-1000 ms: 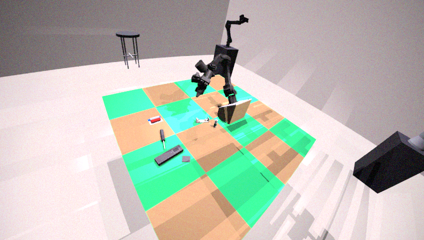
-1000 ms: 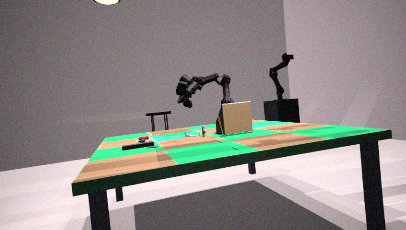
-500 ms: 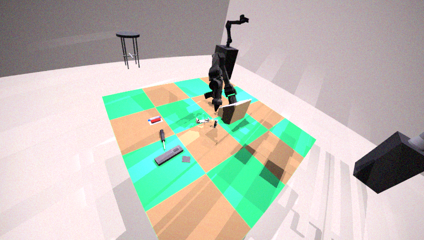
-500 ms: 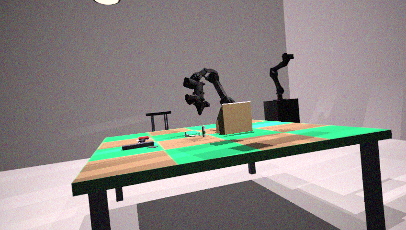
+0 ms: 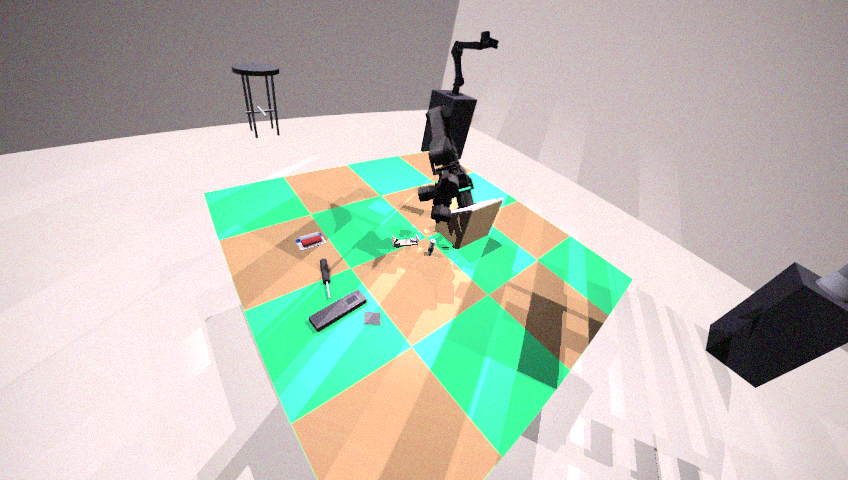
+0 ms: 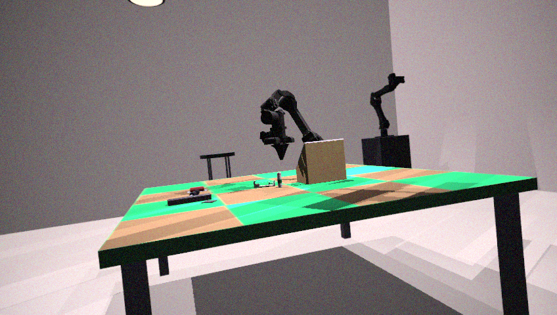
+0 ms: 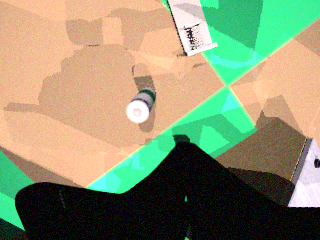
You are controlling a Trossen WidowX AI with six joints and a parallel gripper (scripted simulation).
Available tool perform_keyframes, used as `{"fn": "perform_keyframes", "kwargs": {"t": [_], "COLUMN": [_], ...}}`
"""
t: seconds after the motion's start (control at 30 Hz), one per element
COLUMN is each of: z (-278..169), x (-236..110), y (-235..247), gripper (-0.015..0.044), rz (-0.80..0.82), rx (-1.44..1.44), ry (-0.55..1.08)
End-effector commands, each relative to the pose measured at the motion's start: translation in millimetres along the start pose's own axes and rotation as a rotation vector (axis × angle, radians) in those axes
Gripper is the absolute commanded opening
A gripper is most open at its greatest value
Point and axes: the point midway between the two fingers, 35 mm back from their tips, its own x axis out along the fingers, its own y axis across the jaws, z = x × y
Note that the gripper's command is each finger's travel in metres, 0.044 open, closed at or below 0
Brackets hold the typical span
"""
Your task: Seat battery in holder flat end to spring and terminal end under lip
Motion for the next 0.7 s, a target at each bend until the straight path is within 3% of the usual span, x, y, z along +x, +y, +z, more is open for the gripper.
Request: {"fn": "perform_keyframes", "kwargs": {"t": [0.0,0.2,0.67], "z": [1,1,2], "x": [28,75,75], "y": [1,-4,10], "gripper": [0.0000,0.0000,0.0000], "rz": [-0.013,-0.016,-0.015], "rx": [-0.002,-0.001,0.000], "ry": [-0.006,-0.009,-0.009]}}
